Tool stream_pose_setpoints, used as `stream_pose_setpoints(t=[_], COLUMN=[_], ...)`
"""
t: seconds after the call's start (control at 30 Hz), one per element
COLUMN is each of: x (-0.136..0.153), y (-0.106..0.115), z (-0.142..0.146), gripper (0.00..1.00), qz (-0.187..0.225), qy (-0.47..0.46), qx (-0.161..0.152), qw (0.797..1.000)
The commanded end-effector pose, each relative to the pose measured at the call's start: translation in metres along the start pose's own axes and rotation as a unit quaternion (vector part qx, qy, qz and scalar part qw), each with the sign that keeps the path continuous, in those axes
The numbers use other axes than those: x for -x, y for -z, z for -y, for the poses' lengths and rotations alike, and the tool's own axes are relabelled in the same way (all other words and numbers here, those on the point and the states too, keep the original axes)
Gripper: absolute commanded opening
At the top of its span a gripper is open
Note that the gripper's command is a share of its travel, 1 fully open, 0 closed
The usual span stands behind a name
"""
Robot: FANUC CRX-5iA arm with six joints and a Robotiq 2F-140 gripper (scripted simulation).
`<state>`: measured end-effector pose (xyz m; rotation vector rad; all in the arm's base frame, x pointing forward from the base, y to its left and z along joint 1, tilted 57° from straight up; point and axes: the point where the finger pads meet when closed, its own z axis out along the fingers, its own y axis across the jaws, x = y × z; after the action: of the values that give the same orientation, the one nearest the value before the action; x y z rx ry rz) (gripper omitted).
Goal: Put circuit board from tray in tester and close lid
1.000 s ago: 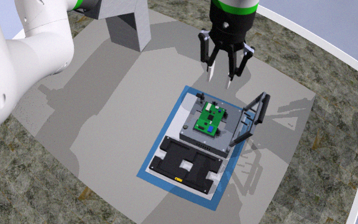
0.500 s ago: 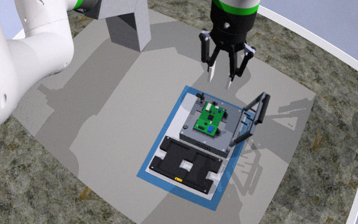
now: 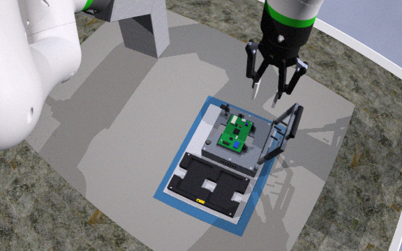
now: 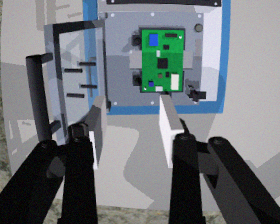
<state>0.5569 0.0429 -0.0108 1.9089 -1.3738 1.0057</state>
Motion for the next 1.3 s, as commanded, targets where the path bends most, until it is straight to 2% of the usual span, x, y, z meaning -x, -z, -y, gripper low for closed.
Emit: stream_pose_setpoints(t=[0.0, 0.43, 0.73, 1.27], x=[0.0, 0.0, 0.0, 0.0], y=[0.0, 0.0, 0.0, -0.001], z=[0.02, 0.085, 0.097, 0.098], gripper=[0.3, 0.3, 0.3, 0.3], qz=[0.0, 0.0, 0.0, 0.0], qy=[0.0, 0.0, 0.0, 0.0], qx=[0.001, 0.001, 0.001, 0.001], qw=[1.0, 1.0, 1.0, 1.0])
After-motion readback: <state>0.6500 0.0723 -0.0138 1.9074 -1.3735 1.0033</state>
